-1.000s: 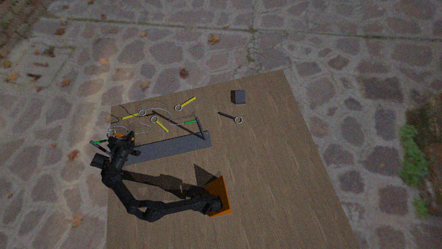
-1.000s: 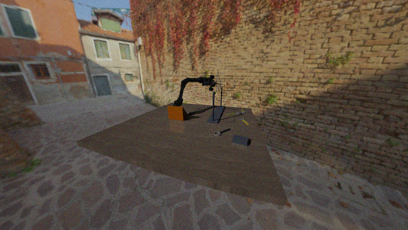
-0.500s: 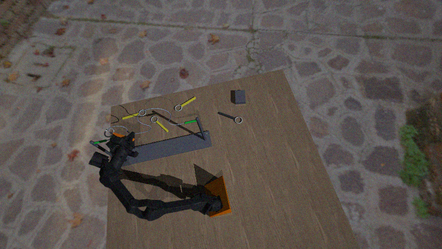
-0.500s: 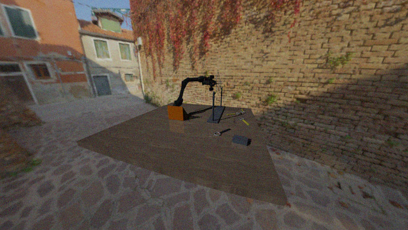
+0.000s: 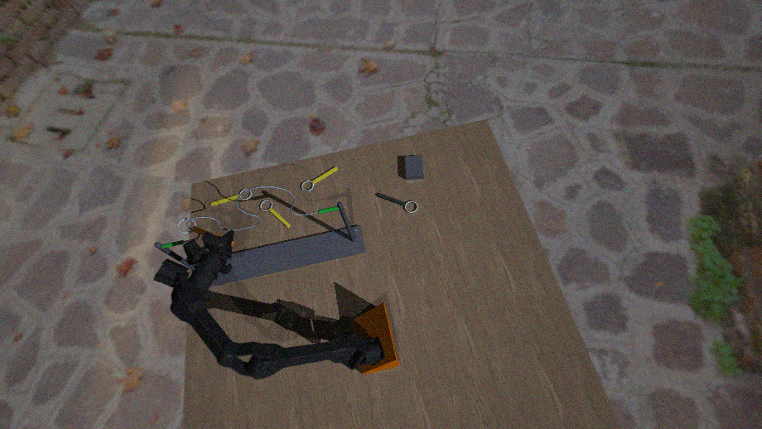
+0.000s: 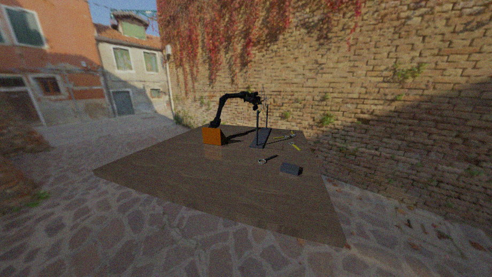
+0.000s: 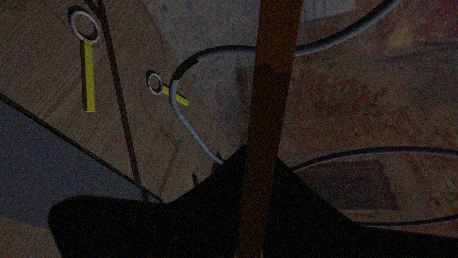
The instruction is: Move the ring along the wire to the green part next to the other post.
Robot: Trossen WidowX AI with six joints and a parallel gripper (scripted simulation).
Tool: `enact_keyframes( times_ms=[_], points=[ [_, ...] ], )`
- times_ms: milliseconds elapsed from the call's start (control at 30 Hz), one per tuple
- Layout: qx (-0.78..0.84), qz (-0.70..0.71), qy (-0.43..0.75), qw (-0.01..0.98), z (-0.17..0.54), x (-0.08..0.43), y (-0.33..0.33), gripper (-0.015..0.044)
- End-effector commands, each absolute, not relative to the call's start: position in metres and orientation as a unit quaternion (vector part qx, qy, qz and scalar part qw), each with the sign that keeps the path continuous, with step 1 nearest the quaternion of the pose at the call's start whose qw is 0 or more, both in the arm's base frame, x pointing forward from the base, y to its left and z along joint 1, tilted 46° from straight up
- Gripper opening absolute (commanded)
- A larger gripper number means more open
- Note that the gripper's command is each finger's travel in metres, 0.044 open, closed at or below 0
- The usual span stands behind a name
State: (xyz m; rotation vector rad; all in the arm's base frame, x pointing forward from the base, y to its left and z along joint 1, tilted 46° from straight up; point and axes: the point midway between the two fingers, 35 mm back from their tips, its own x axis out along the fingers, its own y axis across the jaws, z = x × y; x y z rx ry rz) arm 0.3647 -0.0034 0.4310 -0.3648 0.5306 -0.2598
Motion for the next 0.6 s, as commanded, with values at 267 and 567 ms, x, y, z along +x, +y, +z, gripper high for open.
enact_keyframes(
  times_ms=[267,567],
  points=[
    [-0.042,-0.087,0.251,0.963,0.424,0.370,0.014,-0.0150],
    [0.057,-0.057,0.239,0.968,0.423,0.372,0.027,-0.0150]
  ],
)
